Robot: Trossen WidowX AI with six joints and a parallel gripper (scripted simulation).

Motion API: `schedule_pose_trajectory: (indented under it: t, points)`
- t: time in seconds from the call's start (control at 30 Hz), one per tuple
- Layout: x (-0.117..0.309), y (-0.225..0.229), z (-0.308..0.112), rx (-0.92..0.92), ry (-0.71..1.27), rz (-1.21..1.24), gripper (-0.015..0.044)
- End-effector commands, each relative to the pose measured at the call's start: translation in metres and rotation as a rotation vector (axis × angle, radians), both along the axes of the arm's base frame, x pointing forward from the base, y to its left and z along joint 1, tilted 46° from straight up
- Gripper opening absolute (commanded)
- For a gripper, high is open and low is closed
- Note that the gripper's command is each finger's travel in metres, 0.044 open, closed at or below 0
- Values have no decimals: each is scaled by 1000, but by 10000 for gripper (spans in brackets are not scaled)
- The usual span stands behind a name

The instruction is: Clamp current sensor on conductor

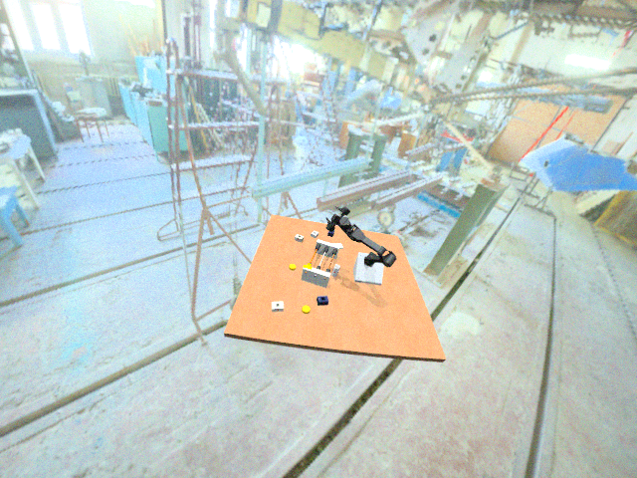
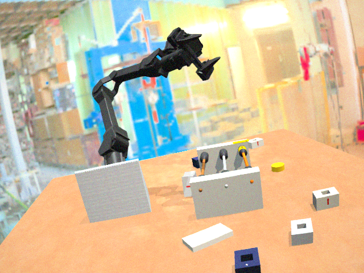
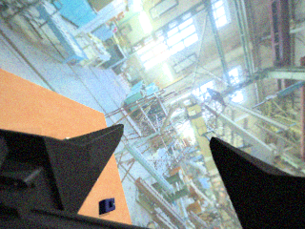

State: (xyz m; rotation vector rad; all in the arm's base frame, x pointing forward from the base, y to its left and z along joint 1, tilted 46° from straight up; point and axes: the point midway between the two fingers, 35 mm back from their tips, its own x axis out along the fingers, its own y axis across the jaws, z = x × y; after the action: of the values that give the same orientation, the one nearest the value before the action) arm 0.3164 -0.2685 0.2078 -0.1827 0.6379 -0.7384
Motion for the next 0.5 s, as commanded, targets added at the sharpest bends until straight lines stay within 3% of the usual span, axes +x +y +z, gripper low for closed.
schedule_pose_trajectory:
  t: [0.0, 0.2, 0.47]
  points:
    - [22, 66, 32, 2, -178, 166, 440]
    - [30, 160, 73, 44, -412, 415, 440]
    - [0, 266, 114, 161, -680, 738, 440]
